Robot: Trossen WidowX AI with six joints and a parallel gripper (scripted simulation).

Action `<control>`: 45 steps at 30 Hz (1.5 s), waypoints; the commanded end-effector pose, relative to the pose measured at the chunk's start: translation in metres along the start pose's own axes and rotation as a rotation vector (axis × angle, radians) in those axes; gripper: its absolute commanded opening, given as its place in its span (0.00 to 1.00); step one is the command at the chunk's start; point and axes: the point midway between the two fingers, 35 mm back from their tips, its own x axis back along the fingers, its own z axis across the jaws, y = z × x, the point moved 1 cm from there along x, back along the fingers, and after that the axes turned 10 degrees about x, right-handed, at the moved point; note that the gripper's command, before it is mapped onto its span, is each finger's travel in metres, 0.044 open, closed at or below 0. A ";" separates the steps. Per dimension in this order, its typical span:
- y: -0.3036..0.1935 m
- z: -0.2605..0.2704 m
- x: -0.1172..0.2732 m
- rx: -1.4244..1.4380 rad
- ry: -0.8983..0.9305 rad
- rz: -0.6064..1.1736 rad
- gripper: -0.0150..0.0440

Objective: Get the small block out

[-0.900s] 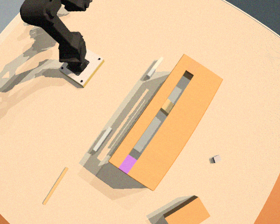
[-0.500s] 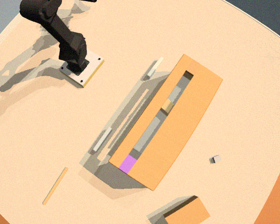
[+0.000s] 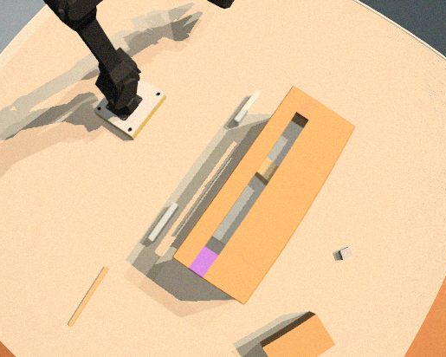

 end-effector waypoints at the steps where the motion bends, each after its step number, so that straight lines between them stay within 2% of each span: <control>1: -0.070 0.023 0.017 -0.235 0.172 0.189 0.93; 9: -0.149 0.067 0.080 -0.613 0.382 0.472 0.93; 15: -0.191 0.105 0.146 -0.889 0.571 0.690 0.93; 23: -0.208 0.138 0.210 -1.111 0.749 0.846 0.93; 29: -0.203 0.177 0.287 -1.315 1.009 0.923 0.93; 45: -0.204 0.183 0.285 -1.322 1.017 0.924 0.93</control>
